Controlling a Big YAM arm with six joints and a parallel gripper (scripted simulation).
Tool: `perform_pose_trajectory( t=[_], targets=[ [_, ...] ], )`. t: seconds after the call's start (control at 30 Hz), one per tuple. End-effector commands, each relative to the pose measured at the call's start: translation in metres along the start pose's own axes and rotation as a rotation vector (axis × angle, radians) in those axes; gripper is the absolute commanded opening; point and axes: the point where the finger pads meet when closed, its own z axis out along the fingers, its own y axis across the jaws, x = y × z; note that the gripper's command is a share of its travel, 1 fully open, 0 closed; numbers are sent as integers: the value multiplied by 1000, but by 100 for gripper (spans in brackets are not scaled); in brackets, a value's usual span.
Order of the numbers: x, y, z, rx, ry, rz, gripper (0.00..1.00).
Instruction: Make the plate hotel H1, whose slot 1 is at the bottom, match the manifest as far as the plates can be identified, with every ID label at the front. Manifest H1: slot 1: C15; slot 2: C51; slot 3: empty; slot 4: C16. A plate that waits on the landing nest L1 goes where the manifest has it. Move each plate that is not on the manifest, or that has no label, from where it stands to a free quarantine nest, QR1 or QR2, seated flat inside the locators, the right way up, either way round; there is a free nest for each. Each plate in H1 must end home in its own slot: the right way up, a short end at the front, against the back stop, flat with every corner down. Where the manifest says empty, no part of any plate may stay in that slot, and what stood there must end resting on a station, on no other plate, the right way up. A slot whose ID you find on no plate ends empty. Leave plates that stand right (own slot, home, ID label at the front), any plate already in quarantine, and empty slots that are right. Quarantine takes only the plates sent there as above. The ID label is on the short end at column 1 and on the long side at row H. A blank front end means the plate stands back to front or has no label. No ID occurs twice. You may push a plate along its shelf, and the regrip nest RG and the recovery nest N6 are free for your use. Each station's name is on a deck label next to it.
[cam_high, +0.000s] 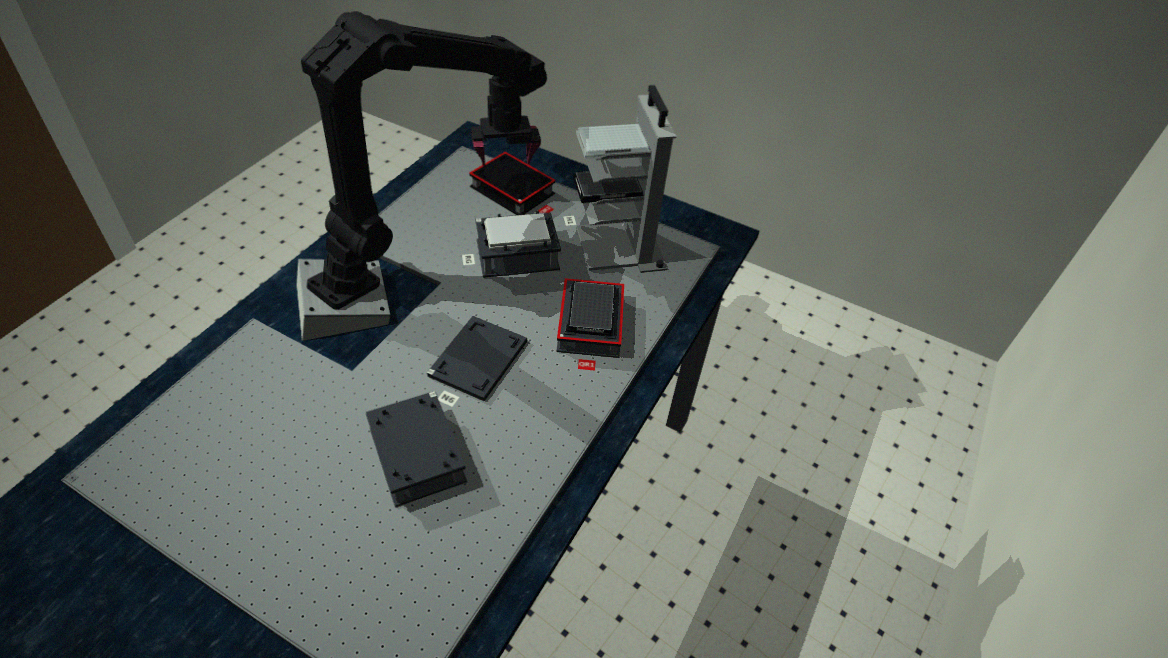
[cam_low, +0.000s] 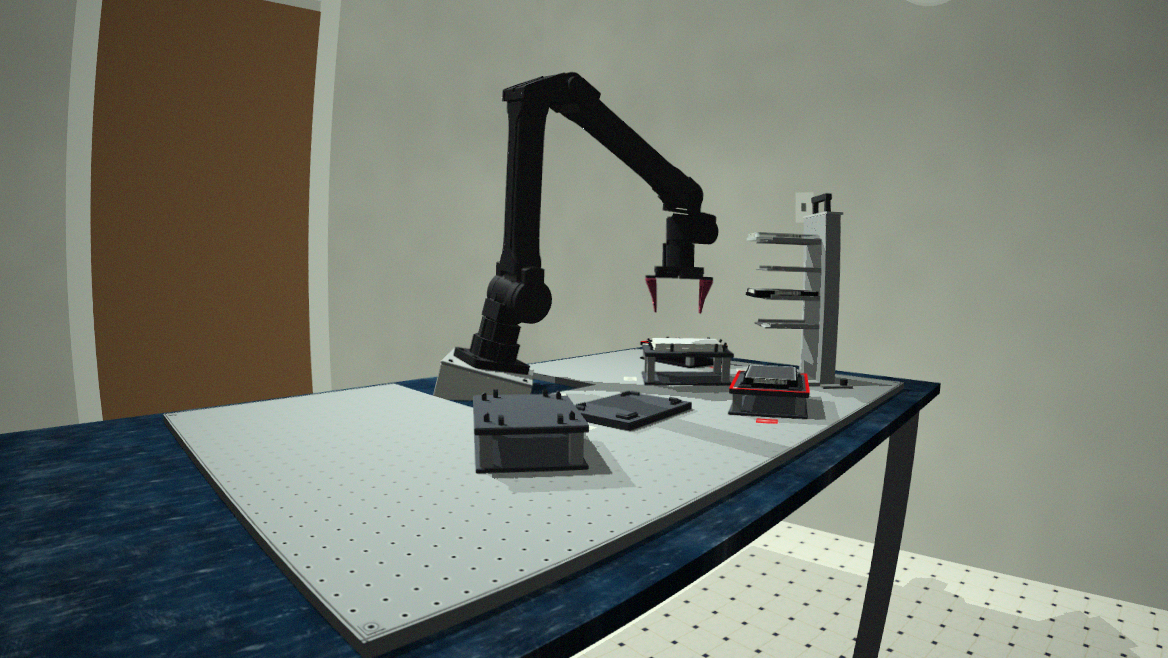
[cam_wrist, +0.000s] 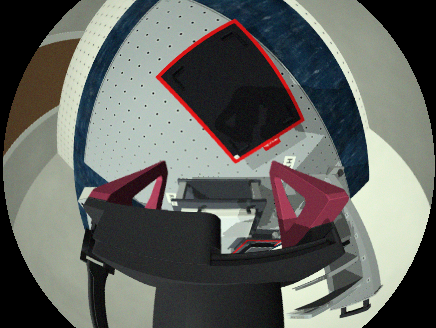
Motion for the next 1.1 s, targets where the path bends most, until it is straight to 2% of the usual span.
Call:
perform_pose_trajectory(
  t=[0.0, 0.4, 0.47, 0.5, 0.57, 1.07],
  targets=[
    [-16, -15, -39, 62, -62, 10, 100],
    [-15, -15, -60, 63, -62, 10, 100],
    [-15, -15, -60, 63, -62, 10, 100],
    [-4, -2, -45, 31, -32, 4, 100],
    [-14, -14, -65, 64, -62, 10, 100],
    [-12, -13, -94, 65, -62, 11, 100]
  ],
)
